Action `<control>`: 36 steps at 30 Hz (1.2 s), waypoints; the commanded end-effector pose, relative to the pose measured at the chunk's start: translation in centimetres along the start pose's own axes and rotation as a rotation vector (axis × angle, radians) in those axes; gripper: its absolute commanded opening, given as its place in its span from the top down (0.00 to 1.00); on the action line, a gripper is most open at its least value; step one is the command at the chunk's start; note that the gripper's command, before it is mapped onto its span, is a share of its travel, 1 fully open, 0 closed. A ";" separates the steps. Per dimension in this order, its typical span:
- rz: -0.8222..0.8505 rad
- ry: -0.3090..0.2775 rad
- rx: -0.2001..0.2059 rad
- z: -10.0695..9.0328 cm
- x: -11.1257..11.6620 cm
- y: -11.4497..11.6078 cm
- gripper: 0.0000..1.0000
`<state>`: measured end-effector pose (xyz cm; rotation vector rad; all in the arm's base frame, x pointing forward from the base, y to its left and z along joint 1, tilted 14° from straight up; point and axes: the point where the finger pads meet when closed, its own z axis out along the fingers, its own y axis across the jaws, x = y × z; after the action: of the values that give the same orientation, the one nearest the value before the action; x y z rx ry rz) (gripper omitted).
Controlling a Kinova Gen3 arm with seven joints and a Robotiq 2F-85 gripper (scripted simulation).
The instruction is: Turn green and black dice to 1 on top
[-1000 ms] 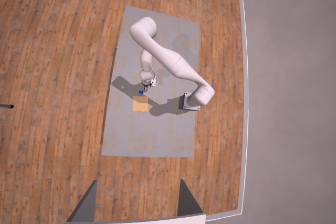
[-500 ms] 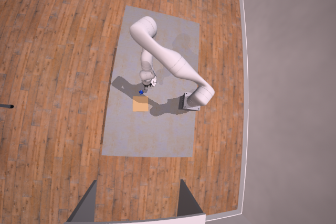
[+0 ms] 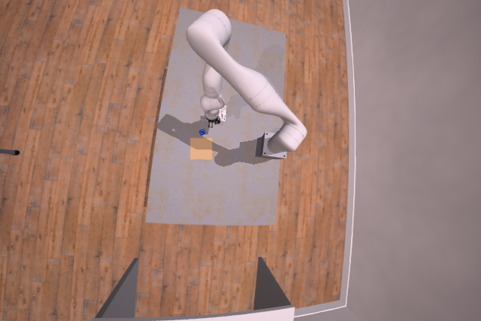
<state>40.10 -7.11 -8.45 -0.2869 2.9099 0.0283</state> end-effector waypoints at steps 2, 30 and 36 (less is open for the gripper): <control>-0.011 -0.027 0.020 -2.5 -1.2 -0.5 0.74; -0.054 -0.029 0.015 -2.6 -1.4 12.5 0.74; -0.080 -0.027 0.020 -3.0 0.0 17.3 0.74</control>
<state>37.13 7.96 -5.32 -0.3290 2.8655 -0.0185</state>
